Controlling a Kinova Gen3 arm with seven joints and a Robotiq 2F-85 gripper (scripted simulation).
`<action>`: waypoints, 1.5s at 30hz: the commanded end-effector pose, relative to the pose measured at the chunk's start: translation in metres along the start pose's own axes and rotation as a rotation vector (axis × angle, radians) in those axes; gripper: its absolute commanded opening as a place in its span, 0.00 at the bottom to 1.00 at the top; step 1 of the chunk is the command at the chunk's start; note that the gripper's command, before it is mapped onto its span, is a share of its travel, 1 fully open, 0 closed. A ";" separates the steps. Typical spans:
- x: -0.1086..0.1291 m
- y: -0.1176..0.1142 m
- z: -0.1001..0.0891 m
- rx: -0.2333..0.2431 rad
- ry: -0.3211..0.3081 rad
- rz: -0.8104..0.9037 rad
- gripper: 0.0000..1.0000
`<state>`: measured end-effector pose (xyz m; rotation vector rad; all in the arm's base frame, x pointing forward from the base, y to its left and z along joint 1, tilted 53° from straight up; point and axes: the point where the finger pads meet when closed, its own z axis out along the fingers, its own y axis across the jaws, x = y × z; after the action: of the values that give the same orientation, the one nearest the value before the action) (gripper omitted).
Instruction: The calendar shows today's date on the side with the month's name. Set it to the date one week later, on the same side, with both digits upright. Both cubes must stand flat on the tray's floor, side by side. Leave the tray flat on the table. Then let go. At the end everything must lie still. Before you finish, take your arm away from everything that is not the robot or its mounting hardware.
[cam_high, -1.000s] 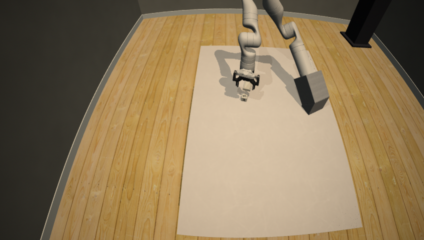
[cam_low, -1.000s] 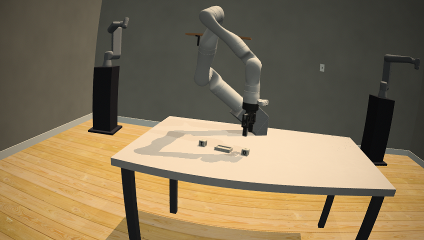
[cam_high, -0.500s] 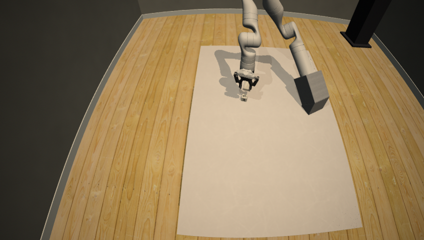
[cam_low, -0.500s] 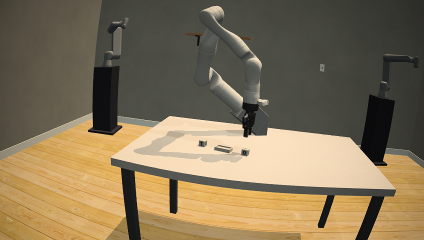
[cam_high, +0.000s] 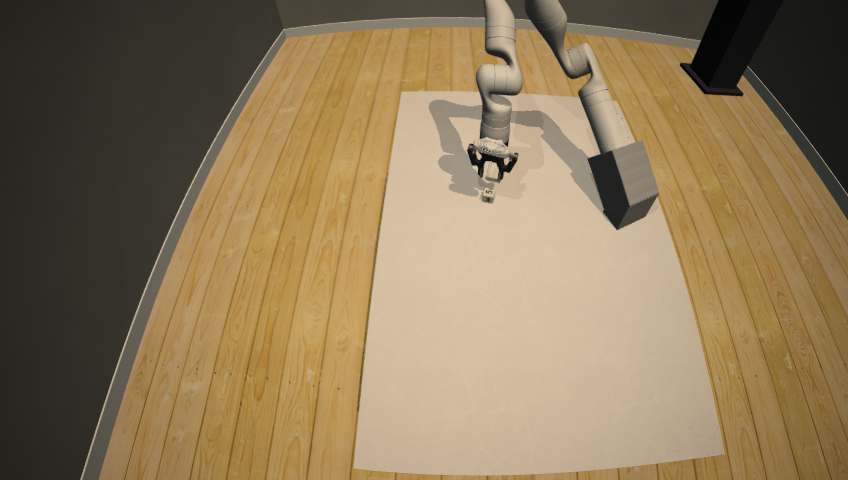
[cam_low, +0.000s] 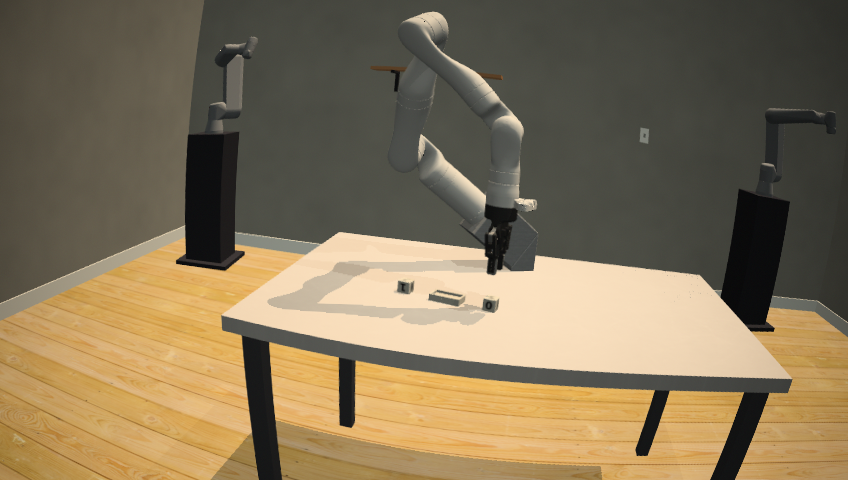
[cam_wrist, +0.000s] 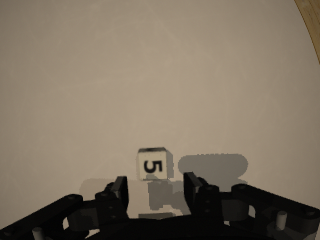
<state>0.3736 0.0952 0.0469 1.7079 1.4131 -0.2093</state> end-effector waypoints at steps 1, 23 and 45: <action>0.001 0.000 -0.001 -0.001 0.002 0.000 0.48; 0.001 0.000 0.011 0.000 0.001 0.000 0.48; 0.001 -0.001 0.038 0.000 0.001 0.000 0.48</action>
<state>0.3882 0.0706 0.0246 1.7102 1.4155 -0.2036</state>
